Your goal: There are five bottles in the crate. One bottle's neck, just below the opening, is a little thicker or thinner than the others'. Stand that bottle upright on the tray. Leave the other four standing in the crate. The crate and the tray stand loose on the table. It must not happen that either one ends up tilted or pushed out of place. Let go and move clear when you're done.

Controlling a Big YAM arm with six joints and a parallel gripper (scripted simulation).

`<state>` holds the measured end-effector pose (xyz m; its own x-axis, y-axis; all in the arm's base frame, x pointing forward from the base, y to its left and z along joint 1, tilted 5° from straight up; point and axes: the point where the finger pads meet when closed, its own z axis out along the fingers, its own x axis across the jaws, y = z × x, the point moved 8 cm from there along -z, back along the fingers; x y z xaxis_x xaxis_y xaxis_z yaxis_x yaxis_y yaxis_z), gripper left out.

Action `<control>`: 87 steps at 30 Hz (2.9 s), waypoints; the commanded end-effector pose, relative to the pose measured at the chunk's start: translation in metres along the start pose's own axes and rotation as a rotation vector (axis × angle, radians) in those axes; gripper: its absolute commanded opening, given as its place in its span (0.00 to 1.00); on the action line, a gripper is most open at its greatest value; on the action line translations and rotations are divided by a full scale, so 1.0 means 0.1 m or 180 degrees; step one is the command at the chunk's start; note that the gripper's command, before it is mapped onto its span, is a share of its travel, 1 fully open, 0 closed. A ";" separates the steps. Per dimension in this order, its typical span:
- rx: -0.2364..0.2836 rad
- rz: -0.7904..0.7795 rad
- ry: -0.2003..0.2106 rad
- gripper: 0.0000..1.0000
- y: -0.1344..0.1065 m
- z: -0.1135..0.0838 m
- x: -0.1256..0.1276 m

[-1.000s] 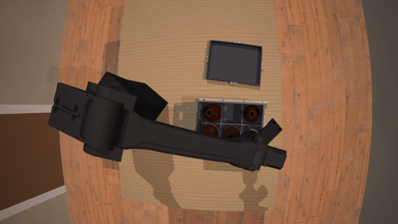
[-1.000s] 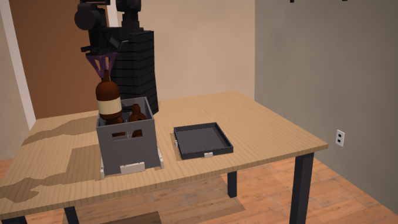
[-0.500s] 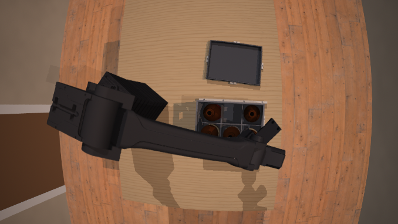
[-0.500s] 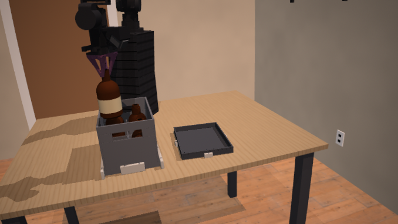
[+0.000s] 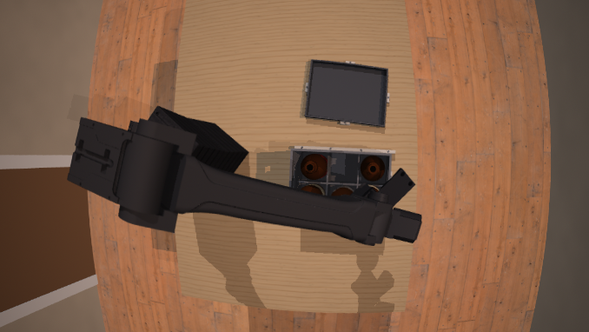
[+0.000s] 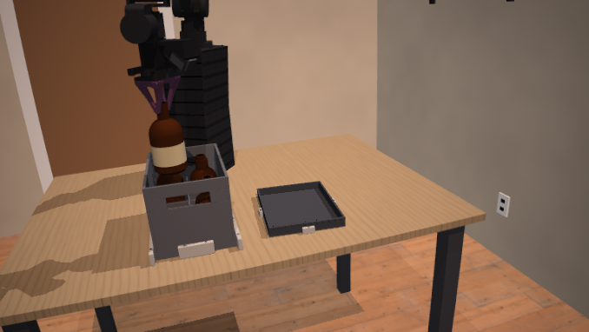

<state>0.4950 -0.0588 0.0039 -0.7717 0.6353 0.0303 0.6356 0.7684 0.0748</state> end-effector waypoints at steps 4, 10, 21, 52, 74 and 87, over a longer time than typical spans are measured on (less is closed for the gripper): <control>-0.0141 -0.0014 -0.0218 0.00 0.22 -0.27 -0.05; -0.0100 -0.0008 -0.0157 0.00 0.20 -0.20 0.10; -0.0137 -0.0013 -0.0206 0.00 0.33 -0.25 0.16; -0.0110 -0.0007 -0.0146 0.00 0.57 -0.18 0.76; -0.0116 -0.0007 -0.0138 0.00 0.79 -0.17 1.14; -0.0124 -0.0006 -0.0135 0.00 0.93 -0.17 1.38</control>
<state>0.4422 0.0893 0.0142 -0.7783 0.6274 0.0248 0.6273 0.7753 0.0733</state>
